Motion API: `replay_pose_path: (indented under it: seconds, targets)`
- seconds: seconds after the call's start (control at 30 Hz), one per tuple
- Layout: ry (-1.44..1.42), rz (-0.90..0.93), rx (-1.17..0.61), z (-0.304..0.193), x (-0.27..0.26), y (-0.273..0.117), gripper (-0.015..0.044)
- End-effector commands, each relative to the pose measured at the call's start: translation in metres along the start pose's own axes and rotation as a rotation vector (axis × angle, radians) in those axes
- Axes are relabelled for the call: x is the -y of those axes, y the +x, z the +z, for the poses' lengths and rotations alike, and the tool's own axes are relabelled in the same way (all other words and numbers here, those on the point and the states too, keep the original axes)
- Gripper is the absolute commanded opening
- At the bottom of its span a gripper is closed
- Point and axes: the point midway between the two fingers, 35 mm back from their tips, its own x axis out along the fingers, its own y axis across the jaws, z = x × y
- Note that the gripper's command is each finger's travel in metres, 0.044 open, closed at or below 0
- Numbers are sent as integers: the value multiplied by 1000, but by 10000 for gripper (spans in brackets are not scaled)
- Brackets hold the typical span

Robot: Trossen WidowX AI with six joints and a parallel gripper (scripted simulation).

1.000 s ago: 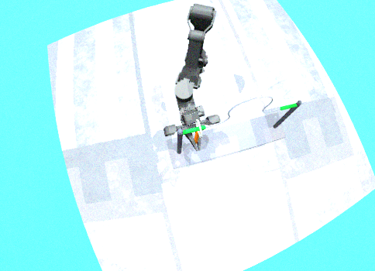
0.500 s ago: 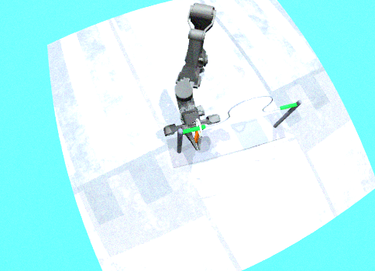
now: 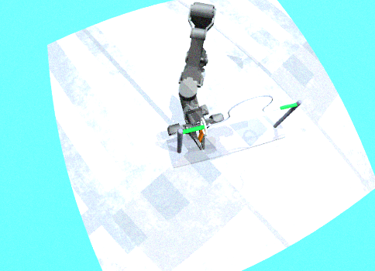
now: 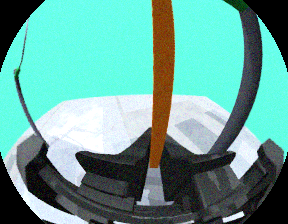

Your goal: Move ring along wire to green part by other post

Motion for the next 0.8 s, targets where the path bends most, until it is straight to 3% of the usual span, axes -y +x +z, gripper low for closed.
replay_pose_path:
  seconds: [0.0,0.77]
  targets:
    - [7,-3,-6,-2,-3,-1,-150]
    - [81,16,-6,-1,-35,0,-150]
